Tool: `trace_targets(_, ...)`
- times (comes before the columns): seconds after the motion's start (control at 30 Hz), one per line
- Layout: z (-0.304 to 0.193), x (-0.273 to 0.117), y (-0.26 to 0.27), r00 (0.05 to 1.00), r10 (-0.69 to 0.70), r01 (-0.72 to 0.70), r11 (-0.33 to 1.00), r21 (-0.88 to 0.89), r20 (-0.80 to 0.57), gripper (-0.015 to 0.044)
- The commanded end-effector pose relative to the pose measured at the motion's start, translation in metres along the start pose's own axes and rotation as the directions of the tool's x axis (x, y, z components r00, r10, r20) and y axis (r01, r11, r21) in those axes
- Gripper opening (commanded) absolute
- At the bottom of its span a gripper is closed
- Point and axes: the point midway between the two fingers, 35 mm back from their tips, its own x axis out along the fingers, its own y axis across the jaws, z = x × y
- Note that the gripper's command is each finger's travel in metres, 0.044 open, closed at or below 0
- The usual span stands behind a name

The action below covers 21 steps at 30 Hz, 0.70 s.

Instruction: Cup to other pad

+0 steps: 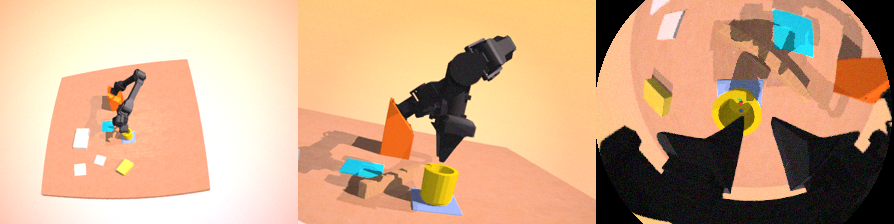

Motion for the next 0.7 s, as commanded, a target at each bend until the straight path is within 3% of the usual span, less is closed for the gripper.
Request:
trace_targets(0.0, -0.001, 0.007, 0.0, 1.0, -0.002, 0.002, 1.0, 0.004, -0.006, 0.0167)
trace_targets(0.67, -0.002, 0.039, -0.001, 1.0, -0.002, 0.002, 1.0, 0.004, -0.008, 0.0167)
